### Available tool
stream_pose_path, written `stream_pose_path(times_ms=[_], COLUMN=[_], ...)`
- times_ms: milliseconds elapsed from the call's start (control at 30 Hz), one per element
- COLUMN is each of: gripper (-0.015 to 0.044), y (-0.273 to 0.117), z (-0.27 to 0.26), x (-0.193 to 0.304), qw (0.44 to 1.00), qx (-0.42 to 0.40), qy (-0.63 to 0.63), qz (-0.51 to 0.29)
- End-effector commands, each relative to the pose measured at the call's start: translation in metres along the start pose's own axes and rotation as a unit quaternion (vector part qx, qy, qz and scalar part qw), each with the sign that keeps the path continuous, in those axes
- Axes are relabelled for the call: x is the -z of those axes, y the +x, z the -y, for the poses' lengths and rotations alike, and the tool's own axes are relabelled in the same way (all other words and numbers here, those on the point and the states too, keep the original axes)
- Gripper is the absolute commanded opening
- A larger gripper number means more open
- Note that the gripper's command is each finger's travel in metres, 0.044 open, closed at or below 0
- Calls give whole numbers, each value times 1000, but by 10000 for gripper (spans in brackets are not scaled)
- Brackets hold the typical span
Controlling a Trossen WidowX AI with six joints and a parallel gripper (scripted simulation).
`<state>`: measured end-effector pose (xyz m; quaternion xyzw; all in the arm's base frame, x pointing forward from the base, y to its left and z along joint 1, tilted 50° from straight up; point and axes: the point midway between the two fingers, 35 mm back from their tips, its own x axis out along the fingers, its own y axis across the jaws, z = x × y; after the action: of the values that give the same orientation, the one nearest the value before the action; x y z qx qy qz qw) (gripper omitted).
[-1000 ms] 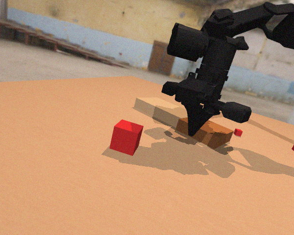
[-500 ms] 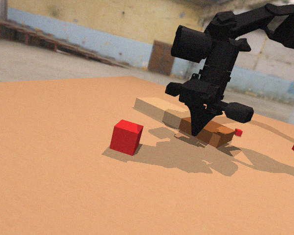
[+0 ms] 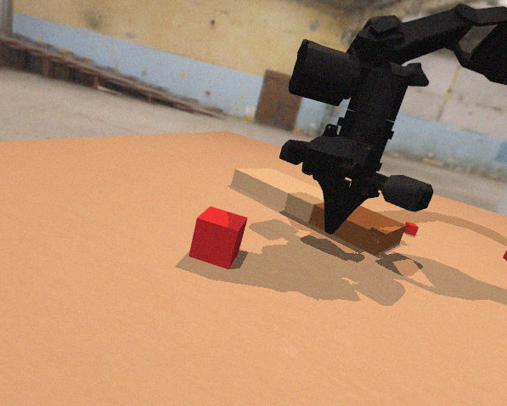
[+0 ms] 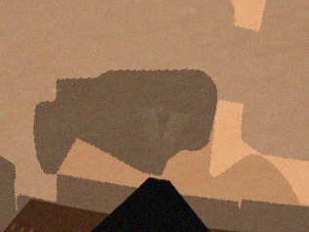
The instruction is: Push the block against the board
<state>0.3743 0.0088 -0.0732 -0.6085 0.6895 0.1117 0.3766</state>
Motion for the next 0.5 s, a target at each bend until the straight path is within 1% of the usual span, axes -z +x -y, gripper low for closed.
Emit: stream_pose_path(times_ms=[0, 467], gripper=[0, 0], y=[3, 3], z=[-2, -3], x=[-7, -31], qw=[1000, 1000], qx=[-2, -2], qy=[-3, -2], qz=[-3, -3])
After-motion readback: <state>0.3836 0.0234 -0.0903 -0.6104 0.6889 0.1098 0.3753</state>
